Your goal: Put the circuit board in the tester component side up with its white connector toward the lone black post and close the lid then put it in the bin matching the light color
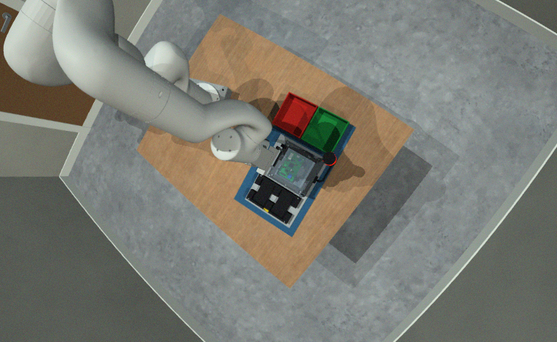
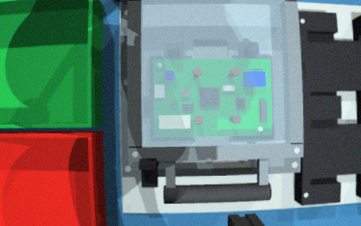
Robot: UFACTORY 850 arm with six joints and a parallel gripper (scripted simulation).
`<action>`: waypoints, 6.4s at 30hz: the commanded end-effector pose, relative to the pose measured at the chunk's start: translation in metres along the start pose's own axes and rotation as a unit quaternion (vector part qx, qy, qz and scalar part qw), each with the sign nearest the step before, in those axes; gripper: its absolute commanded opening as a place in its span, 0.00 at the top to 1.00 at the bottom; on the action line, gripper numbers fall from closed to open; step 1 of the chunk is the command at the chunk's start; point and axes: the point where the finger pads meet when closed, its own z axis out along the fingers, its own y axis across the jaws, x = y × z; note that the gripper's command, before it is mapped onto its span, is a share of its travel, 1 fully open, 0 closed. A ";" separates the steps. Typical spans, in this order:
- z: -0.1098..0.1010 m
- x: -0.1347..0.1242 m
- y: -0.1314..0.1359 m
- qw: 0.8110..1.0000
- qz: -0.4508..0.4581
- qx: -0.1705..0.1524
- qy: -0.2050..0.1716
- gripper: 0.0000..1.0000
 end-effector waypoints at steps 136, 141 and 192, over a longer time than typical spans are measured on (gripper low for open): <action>0.098 0.006 -0.064 1.000 0.000 0.000 0.001 1.00; 0.099 0.006 -0.064 1.000 0.000 0.000 0.001 1.00; 0.039 0.006 -0.064 1.000 0.000 0.000 0.001 1.00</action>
